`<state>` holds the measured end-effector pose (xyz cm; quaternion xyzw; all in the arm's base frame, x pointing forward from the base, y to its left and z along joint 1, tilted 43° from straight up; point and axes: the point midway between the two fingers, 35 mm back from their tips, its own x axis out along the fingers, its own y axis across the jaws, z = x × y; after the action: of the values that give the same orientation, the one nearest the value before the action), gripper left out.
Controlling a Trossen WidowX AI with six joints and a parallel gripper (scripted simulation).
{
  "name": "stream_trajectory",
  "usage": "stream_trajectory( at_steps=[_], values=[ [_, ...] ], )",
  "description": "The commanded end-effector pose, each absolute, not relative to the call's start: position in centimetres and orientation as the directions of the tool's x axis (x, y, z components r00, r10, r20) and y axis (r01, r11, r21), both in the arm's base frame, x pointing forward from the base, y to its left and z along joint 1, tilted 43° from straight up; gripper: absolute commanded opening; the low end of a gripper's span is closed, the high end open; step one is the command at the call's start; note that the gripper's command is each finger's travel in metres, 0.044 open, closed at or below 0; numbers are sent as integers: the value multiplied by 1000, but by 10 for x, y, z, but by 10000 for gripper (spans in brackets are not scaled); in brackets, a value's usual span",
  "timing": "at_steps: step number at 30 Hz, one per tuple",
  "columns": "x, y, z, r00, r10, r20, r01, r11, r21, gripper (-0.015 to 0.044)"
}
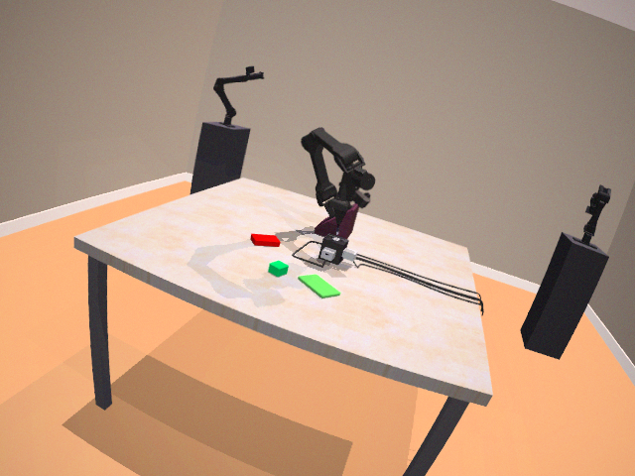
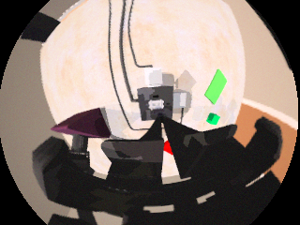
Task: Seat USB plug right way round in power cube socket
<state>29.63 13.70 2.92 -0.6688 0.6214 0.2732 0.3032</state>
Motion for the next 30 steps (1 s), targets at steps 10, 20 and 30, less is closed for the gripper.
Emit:
stream_trajectory(
  at_steps=[10, 20, 30],
  values=[
    [296, 140, 32, 78, -664, -743, -995, -8, -97, 0],
    [296, 139, 32, 78, -665, -742, -948, 180, -261, 0],
    [296, 139, 32, 78, -665, -742, -837, 360, -411, 0]
  ],
)
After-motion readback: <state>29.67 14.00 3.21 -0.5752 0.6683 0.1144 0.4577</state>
